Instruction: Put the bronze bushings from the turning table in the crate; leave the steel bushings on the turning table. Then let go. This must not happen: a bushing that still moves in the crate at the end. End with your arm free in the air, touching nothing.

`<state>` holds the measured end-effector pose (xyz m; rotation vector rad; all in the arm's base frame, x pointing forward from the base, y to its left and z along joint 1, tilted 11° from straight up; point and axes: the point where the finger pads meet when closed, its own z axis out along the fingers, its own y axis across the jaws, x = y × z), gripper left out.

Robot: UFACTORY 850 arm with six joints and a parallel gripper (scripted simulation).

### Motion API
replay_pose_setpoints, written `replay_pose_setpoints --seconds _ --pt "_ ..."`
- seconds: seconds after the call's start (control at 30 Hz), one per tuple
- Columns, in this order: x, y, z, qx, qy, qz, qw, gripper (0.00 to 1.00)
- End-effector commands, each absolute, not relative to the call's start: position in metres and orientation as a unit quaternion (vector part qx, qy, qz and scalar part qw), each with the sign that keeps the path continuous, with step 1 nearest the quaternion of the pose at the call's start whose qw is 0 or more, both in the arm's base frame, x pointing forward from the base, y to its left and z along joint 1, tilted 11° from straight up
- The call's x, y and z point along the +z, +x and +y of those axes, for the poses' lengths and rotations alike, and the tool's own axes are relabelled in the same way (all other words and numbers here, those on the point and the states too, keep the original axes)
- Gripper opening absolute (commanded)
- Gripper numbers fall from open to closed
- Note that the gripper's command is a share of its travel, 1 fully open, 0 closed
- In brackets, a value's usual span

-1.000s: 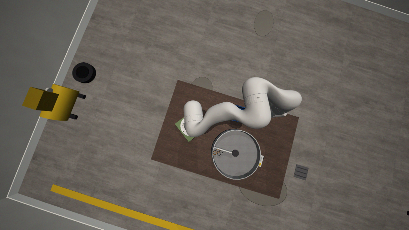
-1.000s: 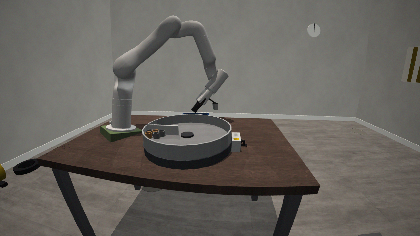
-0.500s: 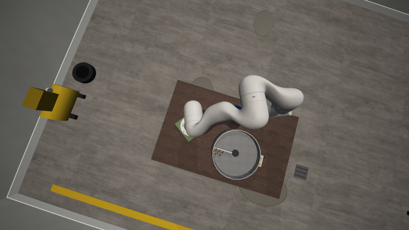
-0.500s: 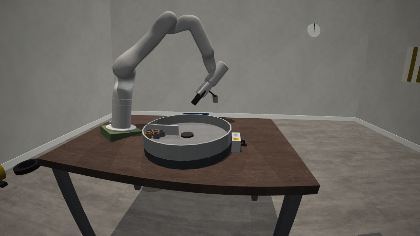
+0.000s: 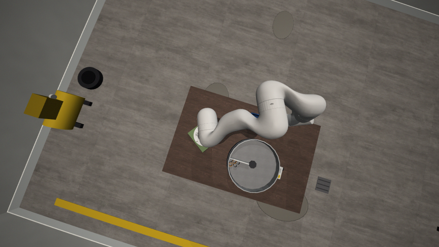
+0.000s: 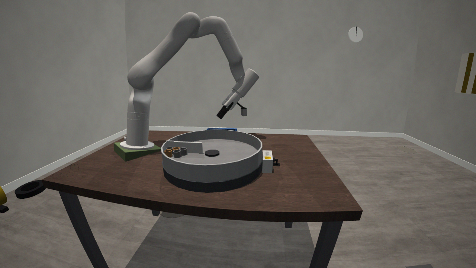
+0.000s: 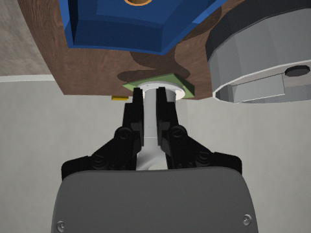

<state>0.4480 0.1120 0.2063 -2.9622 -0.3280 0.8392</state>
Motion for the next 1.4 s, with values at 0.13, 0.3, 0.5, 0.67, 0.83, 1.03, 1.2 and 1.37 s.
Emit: replay_pose_setpoints --seconds 0.13,0.3,0.5,0.67,0.83,1.03,1.2,1.37 --pt "0.207 0.449 0.112 0.270 -0.957 -0.106 0.023 0.12" --pt "0.207 0.449 0.112 0.270 -0.957 -0.106 0.023 0.12" --pt "0.207 0.449 0.112 0.270 -0.957 -0.106 0.023 0.12" --pt "0.207 0.449 0.112 0.270 -0.957 -0.106 0.023 0.12" --pt "0.207 0.449 0.112 0.270 -0.957 -0.106 0.023 0.12" --pt "0.207 0.449 0.112 0.270 -0.957 -0.106 0.023 0.12" --pt "0.202 0.435 0.086 0.270 -0.957 -0.106 0.023 0.11" --pt "0.194 0.415 0.049 0.271 -0.957 -0.106 0.023 0.11"
